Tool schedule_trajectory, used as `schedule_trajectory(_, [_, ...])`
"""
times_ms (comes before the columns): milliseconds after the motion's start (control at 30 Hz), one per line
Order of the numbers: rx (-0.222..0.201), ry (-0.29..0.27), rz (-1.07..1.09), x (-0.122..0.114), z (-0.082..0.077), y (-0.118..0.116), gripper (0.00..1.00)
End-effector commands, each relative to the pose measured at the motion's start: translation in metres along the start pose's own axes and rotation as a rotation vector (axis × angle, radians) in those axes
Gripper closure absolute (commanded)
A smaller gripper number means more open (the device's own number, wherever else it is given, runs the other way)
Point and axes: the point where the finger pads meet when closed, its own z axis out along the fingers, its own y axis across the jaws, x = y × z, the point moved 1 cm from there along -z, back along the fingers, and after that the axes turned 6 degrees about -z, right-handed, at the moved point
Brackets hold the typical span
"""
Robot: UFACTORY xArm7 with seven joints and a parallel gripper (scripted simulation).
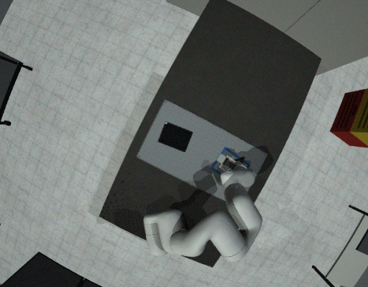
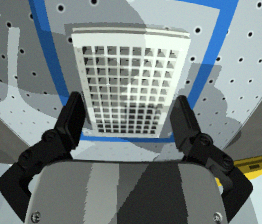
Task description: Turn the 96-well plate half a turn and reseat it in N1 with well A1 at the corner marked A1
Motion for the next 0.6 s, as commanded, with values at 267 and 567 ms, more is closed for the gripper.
schedule_trajectory(267, [-0.003, -0.002, 0.000, -0.0011, 0.0064, 0.0012, 0.00])
schedule_trajectory(567, [-0.003, -0.002, 0.000, -0.0011, 0.0083, 0.0012, 0.00])
